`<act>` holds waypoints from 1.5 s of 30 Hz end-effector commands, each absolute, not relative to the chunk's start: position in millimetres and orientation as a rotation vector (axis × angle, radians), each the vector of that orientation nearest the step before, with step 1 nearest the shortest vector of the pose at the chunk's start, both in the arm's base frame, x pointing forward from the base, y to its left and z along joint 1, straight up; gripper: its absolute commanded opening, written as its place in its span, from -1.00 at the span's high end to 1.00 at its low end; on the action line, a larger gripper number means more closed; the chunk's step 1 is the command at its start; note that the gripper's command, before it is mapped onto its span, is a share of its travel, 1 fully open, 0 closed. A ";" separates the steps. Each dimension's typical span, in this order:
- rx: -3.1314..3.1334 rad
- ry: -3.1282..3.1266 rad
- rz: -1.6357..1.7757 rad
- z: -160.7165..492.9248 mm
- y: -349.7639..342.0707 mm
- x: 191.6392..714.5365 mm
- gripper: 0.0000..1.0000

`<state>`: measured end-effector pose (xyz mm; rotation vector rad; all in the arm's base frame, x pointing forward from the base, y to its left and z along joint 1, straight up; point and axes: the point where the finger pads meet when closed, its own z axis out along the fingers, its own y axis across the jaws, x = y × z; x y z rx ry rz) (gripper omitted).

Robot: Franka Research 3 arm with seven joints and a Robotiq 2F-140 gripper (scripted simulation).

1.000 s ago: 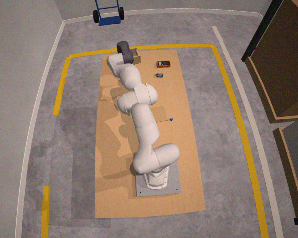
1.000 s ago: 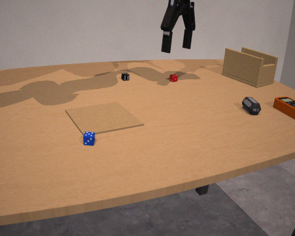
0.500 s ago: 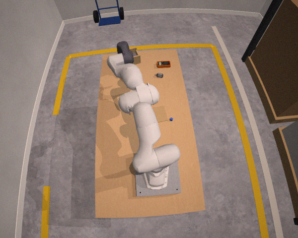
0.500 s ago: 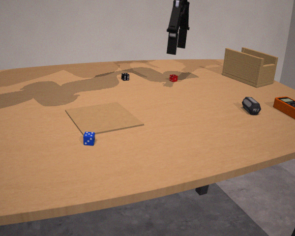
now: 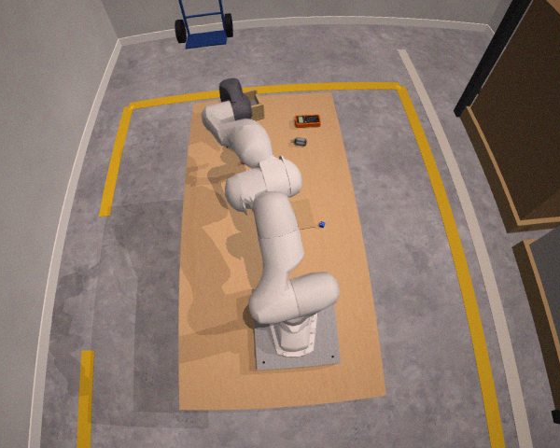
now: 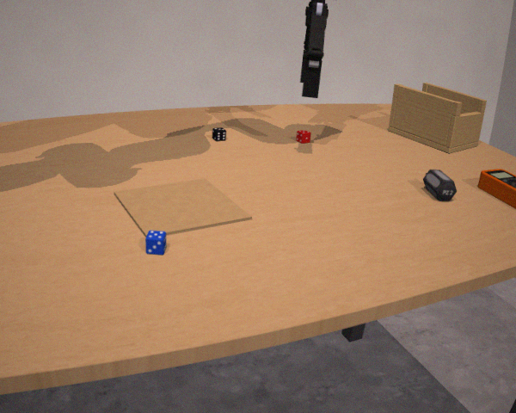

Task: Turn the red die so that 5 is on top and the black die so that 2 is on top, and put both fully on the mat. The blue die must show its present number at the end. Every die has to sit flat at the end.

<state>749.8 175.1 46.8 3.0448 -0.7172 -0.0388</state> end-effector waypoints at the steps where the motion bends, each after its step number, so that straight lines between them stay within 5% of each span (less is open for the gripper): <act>1: 3.094 -0.495 -0.029 47.4 173.3 751.5 -1.00; 40: 3.109 0.454 -0.009 46.5 179.5 752.3 -1.00; 41: 3.109 0.454 -0.009 46.5 179.5 752.3 0.42; 45: 3.109 0.454 -0.009 46.5 179.5 752.3 0.42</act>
